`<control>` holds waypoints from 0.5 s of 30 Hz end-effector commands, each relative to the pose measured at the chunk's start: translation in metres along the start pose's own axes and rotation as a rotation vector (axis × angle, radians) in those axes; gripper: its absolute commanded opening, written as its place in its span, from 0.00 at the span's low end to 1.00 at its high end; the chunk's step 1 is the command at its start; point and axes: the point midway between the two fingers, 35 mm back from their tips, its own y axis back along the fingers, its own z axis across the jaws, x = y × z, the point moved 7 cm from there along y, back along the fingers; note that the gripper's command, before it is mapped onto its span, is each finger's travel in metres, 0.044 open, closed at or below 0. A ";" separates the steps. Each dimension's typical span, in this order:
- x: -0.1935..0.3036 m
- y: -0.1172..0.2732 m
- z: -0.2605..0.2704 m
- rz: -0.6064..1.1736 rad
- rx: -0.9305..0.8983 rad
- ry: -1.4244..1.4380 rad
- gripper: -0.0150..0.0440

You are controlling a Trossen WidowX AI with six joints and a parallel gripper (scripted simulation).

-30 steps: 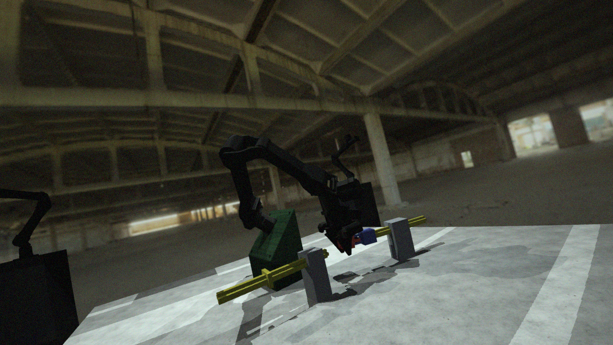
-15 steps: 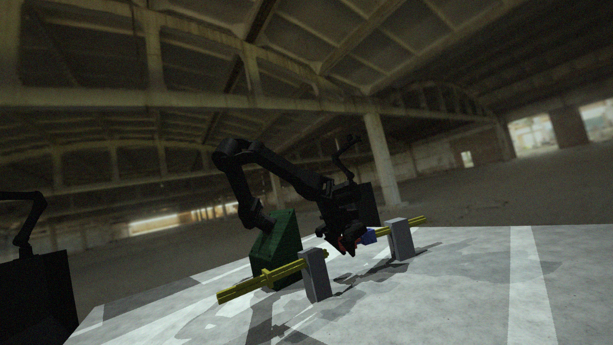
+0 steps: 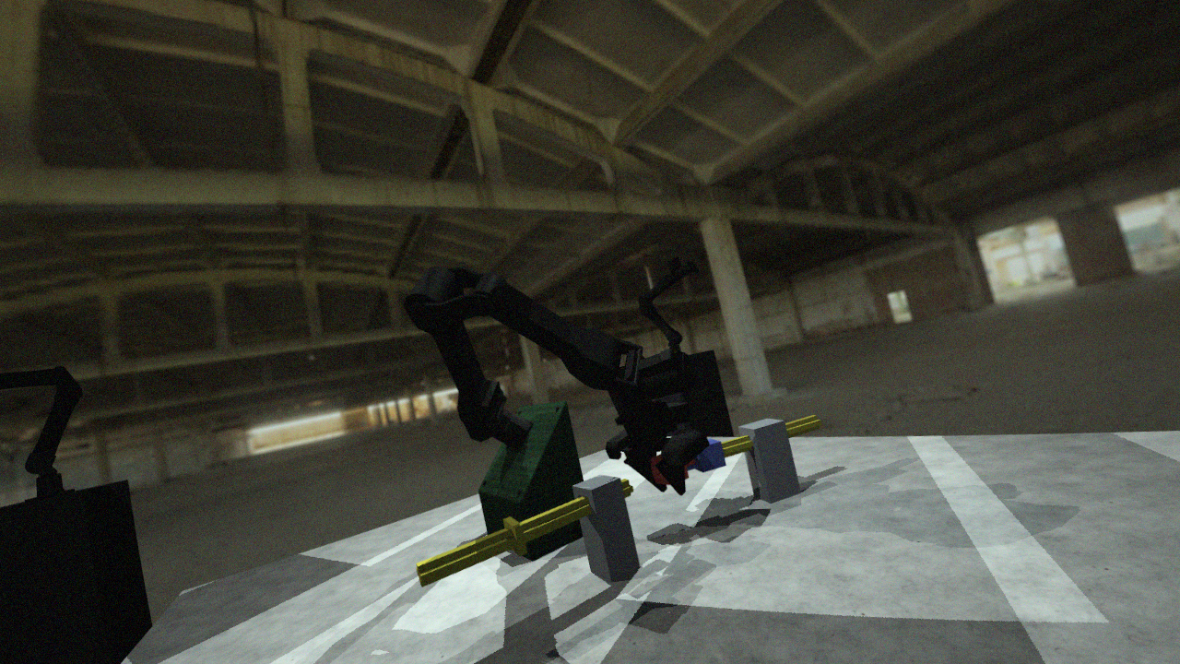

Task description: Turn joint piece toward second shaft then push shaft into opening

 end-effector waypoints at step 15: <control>0.001 -0.001 -0.001 -0.011 -0.004 0.011 0.25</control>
